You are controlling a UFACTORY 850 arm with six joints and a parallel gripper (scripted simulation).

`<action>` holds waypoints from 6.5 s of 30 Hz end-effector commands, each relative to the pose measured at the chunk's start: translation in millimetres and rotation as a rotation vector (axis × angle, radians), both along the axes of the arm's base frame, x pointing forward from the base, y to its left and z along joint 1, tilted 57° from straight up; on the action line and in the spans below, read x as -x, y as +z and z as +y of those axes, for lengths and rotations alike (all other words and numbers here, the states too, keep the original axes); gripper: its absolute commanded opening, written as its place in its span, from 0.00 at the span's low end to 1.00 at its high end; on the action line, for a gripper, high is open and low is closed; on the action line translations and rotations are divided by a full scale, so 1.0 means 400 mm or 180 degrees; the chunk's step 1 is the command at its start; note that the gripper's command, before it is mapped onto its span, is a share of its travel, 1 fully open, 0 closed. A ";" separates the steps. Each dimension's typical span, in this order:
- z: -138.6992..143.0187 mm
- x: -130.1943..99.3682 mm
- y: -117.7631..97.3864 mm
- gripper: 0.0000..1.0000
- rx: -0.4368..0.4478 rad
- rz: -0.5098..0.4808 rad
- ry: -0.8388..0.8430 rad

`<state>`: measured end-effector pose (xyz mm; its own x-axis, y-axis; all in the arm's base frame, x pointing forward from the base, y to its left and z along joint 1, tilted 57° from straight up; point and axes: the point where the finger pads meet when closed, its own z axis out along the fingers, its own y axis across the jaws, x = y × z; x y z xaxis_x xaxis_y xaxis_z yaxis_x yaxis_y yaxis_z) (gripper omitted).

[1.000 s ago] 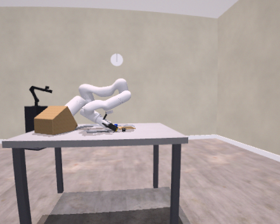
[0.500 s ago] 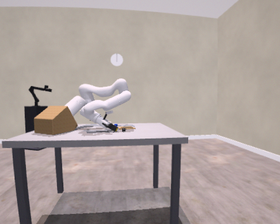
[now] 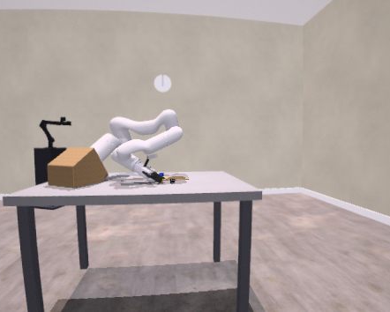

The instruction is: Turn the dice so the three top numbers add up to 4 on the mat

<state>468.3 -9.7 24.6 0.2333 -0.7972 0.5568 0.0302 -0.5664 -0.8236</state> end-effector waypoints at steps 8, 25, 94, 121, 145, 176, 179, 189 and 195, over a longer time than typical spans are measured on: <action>-0.001 0.000 0.001 0.25 0.0001 -0.0002 -0.0003; -0.001 0.000 0.001 0.42 0.0001 -0.0002 -0.0003; -0.029 0.122 0.015 0.42 0.0001 -0.0002 -0.0003; -0.147 0.159 0.096 0.42 0.0000 0.0002 0.0003; -0.191 0.101 0.130 0.42 0.0045 0.0987 0.1448; -0.240 0.048 0.158 1.00 0.0141 0.1980 0.2806; -0.240 0.048 0.158 1.00 0.0141 0.1980 0.2806; -0.209 0.051 0.137 1.00 0.0027 0.2053 0.2764; -0.161 0.058 0.106 0.42 -0.0141 0.2170 0.2697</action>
<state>445.0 -83.1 73.1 0.9680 -0.2295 0.1016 -0.0446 -0.5557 -0.8302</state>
